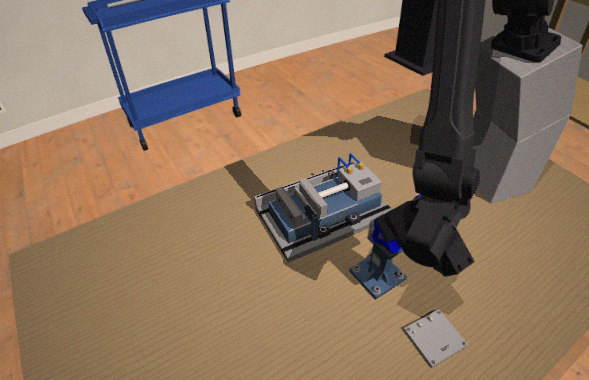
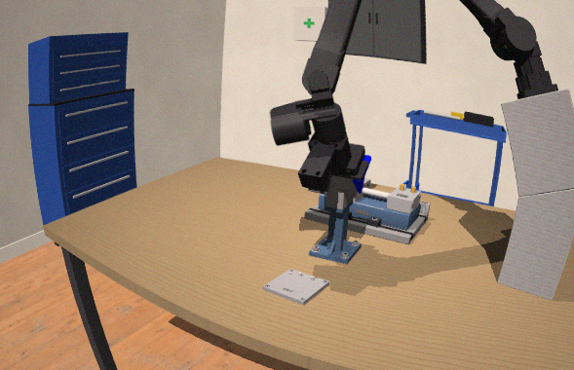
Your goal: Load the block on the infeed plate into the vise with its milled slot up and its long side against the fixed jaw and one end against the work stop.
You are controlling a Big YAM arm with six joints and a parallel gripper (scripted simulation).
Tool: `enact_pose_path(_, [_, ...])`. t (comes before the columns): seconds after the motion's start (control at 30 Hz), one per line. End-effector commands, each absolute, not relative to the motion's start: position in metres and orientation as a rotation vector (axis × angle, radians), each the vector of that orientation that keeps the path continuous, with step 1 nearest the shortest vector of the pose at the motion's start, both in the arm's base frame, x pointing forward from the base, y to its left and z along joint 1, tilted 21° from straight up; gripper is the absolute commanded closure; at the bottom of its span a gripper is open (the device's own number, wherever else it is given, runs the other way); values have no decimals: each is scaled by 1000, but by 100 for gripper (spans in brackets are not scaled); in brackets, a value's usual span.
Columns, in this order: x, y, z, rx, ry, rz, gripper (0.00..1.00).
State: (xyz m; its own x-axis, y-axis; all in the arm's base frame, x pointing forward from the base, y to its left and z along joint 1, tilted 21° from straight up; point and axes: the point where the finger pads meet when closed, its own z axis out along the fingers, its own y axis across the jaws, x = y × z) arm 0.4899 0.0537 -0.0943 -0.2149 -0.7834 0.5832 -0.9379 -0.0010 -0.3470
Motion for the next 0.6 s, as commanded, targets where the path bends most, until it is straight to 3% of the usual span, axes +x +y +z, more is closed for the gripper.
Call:
enact_pose_path(0.0, [497, 49, -81, 1839, -2079, 1025, 19])
enact_pose_path(0.57, [497, 48, -81, 1978, -2162, 912, 19])
